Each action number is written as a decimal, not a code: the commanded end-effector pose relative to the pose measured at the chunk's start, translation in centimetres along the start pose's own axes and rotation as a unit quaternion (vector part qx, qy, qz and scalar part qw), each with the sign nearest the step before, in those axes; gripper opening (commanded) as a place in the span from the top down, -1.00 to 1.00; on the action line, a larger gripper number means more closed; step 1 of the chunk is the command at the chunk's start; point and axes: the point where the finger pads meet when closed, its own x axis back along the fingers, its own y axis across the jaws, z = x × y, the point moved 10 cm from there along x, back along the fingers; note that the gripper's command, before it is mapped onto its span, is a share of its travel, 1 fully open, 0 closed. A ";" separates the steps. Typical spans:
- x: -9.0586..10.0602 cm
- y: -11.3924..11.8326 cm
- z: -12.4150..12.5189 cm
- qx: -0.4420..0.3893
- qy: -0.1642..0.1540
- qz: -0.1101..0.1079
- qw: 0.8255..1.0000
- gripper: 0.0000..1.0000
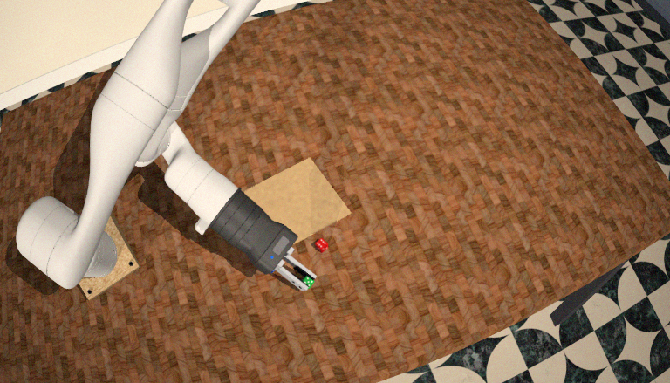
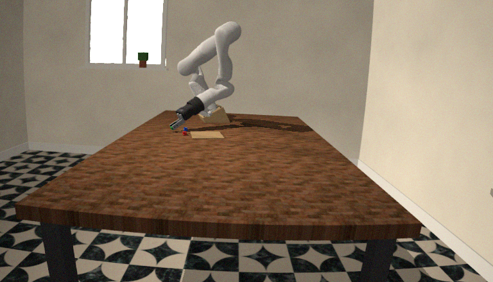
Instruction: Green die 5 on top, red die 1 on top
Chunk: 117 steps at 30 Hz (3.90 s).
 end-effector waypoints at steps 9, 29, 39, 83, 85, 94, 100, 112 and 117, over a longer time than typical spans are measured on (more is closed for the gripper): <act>-0.3 0.0 0.5 0.000 0.000 0.000 1.000 0.32; -0.5 0.0 0.9 0.000 0.000 0.000 1.000 0.32; -0.5 0.0 0.9 0.000 0.000 0.000 1.000 0.32; -0.5 0.0 0.9 0.000 0.000 0.000 1.000 -0.27; -0.5 0.0 0.9 0.000 0.000 0.000 1.000 -0.27; -0.5 0.0 0.9 0.000 0.000 0.000 1.000 -0.27; -0.5 0.0 0.9 0.000 0.000 0.000 1.000 -0.27; -0.5 0.0 0.9 0.000 0.000 0.000 1.000 -0.27; -0.5 0.0 0.9 0.000 0.000 0.000 1.000 -0.27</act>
